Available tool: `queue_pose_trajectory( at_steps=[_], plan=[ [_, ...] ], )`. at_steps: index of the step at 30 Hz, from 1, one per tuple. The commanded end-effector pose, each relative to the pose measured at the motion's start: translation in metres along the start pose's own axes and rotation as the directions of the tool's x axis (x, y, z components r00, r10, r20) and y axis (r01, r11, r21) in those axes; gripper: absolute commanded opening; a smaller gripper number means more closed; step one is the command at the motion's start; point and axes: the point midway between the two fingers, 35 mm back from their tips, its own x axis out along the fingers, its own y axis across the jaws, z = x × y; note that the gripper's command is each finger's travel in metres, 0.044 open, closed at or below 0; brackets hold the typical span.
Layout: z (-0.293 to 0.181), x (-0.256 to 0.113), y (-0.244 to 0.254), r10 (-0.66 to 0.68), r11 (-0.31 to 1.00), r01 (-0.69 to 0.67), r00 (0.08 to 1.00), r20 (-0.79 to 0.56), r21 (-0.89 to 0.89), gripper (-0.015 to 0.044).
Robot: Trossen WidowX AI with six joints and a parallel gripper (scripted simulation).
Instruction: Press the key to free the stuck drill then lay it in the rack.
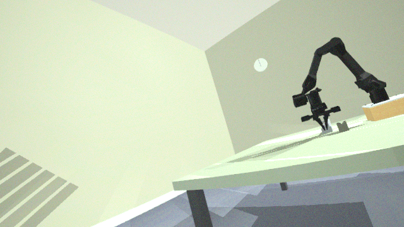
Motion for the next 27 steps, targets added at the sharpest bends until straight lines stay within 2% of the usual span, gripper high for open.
queue_pose_trajectory(
  at_steps=[1, 27],
  plan=[
    [0.002, 0.000, -0.001, -0.002, 1.000, 0.002, 1.000, -0.002, -0.003, 0.0000],
    [0.039, -0.001, -0.001, 0.002, 1.000, -0.002, 1.000, -0.002, -0.006, 0.0000]
  ],
)
